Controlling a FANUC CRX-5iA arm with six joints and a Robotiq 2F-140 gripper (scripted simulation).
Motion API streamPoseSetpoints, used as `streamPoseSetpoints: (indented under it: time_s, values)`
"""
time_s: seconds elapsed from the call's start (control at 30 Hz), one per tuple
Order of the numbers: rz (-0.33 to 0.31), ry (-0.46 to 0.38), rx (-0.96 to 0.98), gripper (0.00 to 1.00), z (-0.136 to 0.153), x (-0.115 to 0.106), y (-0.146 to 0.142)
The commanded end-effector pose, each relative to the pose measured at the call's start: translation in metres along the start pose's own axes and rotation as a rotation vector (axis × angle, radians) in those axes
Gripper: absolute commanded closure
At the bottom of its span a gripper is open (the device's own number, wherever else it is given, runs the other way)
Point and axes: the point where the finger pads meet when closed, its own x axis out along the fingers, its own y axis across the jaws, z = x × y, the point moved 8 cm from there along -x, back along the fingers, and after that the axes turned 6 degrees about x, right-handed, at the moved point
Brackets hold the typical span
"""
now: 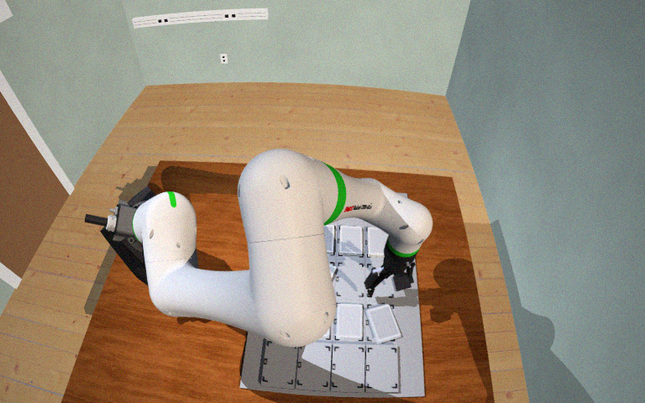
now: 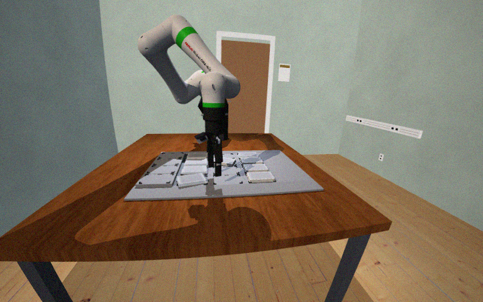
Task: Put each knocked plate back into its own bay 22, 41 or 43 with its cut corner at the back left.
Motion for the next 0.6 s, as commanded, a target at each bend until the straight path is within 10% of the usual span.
streamPoseSetpoints:
  time_s: [0.0,0.57]
  values:
    - [-0.001,-0.001,0.0,0.3,-0.011,-0.001,0.001]
    - [-0.001,-0.001,0.0,0.3,-0.07,-0.001,0.012]
